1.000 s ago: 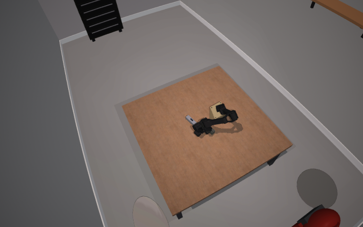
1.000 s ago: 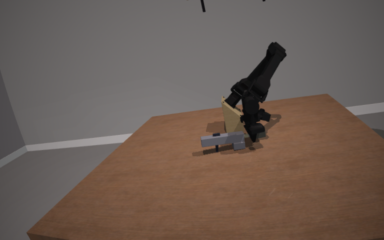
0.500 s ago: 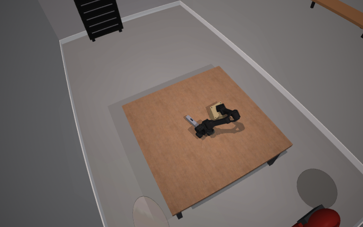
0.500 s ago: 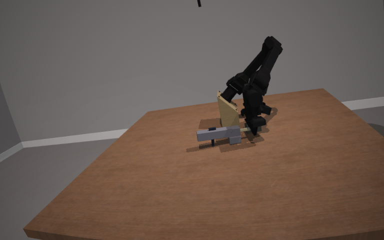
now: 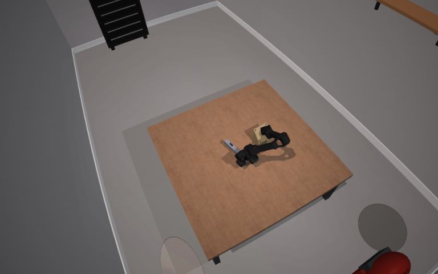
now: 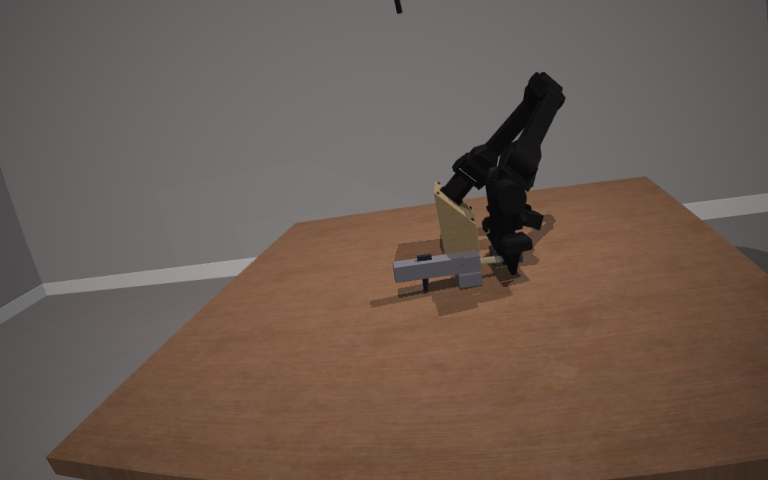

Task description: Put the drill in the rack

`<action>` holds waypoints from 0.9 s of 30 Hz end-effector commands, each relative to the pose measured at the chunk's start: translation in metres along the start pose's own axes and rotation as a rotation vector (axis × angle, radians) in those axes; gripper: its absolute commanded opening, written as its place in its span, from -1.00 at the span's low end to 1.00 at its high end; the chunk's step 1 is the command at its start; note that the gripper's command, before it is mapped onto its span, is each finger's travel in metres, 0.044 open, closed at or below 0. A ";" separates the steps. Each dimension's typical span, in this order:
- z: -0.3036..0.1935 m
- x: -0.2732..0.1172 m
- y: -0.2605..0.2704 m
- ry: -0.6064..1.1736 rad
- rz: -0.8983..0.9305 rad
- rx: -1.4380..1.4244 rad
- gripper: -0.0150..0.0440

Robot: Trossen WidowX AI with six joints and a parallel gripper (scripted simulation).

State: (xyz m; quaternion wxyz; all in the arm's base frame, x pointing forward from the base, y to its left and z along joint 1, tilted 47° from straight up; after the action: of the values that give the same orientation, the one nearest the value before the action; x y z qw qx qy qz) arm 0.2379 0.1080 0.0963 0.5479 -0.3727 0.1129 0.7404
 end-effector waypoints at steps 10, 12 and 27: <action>-0.006 0.002 0.001 0.003 -0.003 -0.001 1.00; -0.007 0.002 0.001 0.003 -0.003 -0.001 1.00; -0.012 0.004 0.001 0.003 -0.003 -0.001 1.00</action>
State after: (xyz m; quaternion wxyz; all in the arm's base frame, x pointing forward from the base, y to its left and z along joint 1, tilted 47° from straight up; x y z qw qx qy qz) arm 0.2414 0.1037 0.0871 0.5507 -0.3721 0.1123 0.7387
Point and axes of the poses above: the point midway between the two fingers, 35 mm back from their tips, its own x axis out along the fingers, its own y axis across the jaws, z = x × y, the point moved 10 cm from there along -x, back along the fingers, and after that the axes turned 8 degrees about -x, right-handed, at the moved point
